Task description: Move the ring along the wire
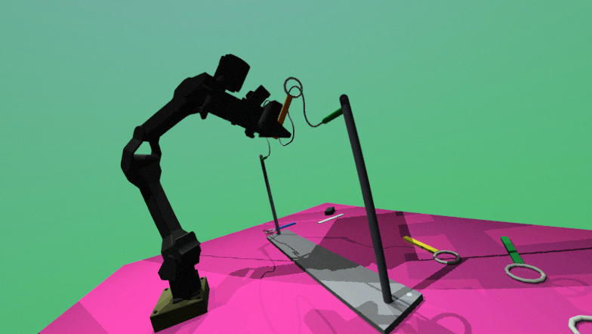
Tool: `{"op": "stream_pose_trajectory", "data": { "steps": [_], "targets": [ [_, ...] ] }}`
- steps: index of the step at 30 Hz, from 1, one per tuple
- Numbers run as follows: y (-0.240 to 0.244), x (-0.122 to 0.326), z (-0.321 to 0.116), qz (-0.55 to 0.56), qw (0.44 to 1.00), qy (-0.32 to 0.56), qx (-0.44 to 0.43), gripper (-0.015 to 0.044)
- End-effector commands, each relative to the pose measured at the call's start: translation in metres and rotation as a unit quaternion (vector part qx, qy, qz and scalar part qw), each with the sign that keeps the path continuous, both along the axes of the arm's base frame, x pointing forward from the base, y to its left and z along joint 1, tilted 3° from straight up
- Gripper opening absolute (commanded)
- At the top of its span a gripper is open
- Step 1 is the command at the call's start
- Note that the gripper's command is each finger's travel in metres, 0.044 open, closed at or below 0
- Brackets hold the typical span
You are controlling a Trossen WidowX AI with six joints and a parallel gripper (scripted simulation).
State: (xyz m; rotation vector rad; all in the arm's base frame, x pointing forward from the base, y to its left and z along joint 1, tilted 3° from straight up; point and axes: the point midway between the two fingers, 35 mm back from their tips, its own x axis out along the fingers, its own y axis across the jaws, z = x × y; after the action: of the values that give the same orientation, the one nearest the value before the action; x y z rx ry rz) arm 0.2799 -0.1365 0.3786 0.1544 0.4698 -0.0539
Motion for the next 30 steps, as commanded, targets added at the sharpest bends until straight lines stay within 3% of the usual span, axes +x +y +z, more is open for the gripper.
{"op": "stream_pose_trajectory", "data": {
  "steps": [1, 30],
  "targets": [
    [-0.003, -0.002, 0.001, -0.002, 0.999, 0.001, -0.038, -0.0150],
    [-0.039, -0.005, 0.009, -0.019, 0.942, 0.024, -0.335, -0.0150]
  ]
}}
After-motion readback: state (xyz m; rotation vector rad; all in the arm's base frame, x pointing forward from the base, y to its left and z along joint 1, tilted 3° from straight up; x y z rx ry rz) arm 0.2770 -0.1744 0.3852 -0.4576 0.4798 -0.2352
